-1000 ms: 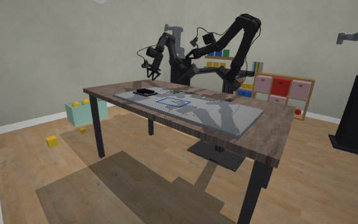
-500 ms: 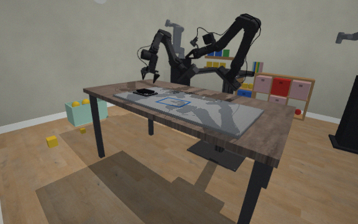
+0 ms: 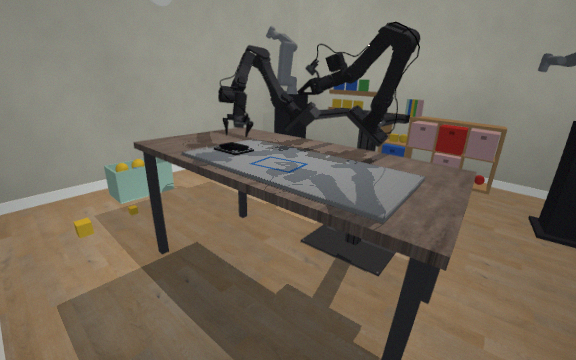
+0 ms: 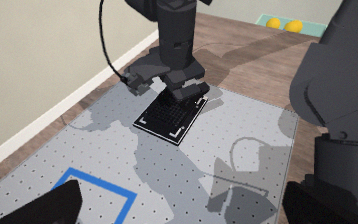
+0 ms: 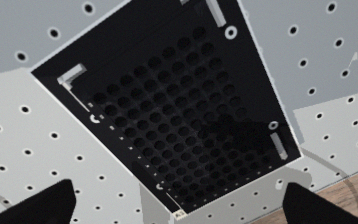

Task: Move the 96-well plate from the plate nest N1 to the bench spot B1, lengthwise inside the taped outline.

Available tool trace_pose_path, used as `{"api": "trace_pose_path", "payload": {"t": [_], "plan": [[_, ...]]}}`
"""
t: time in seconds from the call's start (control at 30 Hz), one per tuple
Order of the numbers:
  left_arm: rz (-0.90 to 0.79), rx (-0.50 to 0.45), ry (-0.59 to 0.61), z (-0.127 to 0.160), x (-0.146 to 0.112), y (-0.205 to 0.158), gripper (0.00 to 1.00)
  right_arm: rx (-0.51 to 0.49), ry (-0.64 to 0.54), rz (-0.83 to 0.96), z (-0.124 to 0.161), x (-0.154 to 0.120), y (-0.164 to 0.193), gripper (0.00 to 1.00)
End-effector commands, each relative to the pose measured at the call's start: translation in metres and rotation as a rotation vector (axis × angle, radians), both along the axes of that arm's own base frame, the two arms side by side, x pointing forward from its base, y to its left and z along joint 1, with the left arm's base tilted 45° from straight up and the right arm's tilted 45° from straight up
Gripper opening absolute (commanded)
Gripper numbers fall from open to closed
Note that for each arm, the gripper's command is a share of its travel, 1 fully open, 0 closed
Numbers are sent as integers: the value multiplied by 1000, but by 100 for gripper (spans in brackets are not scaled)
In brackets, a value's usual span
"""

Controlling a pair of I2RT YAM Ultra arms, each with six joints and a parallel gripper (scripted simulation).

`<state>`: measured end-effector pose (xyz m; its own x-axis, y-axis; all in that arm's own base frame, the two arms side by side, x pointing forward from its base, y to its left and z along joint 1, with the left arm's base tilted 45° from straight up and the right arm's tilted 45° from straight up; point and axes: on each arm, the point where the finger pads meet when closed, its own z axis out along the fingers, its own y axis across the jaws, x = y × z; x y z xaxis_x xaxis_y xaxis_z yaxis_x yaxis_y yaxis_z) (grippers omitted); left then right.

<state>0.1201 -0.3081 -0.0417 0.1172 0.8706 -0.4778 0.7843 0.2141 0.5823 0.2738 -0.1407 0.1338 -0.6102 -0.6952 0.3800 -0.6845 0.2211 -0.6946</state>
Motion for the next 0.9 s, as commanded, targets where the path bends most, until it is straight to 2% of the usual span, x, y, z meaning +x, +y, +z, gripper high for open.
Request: {"api": "trace_pose_path", "payload": {"t": [0.0, 0.2, 0.5, 0.57, 0.87], "plan": [[-14, -37, 0, 6, -4, -9, 100, -45, 190, 185, 0, 11, -1, 100], [-14, -37, 0, 6, -4, -9, 100, -100, 403, 335, -7, 18, -13, 100], [-14, -37, 0, 6, -4, -9, 100, -124, 416, 362, -7, 31, -23, 100], [-14, -37, 0, 6, -4, -9, 100, -112, 442, 345, -15, 24, -25, 100], [-14, -37, 0, 6, -4, -9, 100, -113, 436, 357, -22, 30, -30, 100]]}}
